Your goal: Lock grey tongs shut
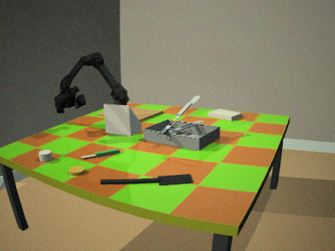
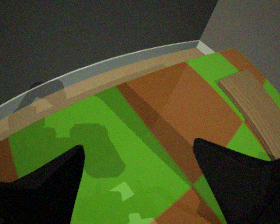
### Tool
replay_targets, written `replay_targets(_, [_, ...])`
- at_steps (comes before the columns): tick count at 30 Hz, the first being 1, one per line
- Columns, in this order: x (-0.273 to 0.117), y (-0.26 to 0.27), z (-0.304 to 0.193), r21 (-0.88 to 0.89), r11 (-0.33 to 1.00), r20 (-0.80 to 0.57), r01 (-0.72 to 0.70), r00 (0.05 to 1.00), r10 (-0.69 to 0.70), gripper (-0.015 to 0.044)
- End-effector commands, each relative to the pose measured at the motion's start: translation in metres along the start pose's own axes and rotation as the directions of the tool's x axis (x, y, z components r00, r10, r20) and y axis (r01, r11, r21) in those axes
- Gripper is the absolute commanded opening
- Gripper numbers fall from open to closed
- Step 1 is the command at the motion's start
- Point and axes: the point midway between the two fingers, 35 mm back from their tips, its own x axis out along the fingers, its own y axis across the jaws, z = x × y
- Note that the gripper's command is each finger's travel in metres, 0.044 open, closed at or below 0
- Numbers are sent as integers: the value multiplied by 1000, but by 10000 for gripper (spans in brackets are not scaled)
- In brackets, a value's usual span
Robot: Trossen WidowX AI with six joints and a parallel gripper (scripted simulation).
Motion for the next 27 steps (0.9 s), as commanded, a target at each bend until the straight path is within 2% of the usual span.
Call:
replay_targets(1, [0,0,0,0,1000,0,0,1000,0,426])
replay_targets(9, [-36,6,-8,-17,998,-75,-55,996,53,216])
replay_targets(18, [-144,2,-28,-117,953,-195,-279,948,253,-20])
replay_targets(23, [-204,-12,-52,-178,894,-286,-410,891,352,-150])
replay_targets(27, [-247,-33,-77,-252,820,-348,-513,839,418,-150])
